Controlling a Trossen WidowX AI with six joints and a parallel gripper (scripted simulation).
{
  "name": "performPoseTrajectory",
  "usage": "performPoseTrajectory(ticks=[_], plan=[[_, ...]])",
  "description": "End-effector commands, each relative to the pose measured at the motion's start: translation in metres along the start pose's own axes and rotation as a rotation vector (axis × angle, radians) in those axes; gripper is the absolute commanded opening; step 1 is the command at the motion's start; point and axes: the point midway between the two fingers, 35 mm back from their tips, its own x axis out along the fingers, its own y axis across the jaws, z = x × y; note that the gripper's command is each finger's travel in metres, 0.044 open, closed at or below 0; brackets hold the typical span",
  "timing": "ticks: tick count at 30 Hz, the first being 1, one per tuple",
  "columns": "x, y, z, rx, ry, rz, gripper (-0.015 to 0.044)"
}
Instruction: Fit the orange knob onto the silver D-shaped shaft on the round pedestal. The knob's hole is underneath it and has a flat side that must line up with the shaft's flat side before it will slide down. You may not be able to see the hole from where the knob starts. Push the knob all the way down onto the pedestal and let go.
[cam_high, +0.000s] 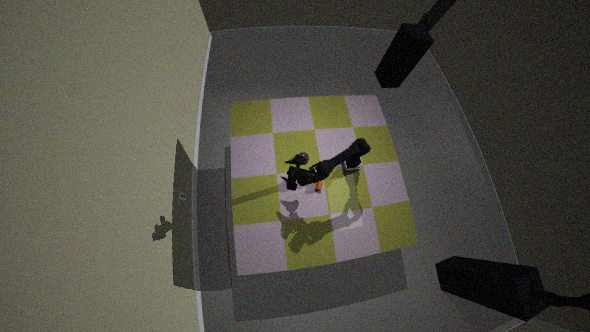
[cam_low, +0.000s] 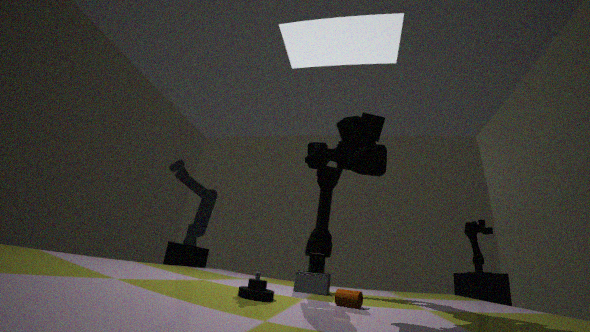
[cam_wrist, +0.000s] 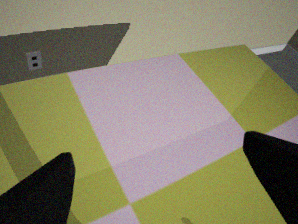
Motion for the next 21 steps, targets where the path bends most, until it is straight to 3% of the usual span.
performPoseTrajectory(ticks=[1,7,14,21], plan=[[0.0,0.002,-0.004,-0.026,0.012,0.011,0.0426],[-0.02,0.041,-0.126,-0.68,0.311,0.369,0.044],[-0.086,0.033,-0.257,-1.255,0.589,0.911,0.044],[-0.095,0.026,-0.271,-1.303,0.615,0.981,0.044]])
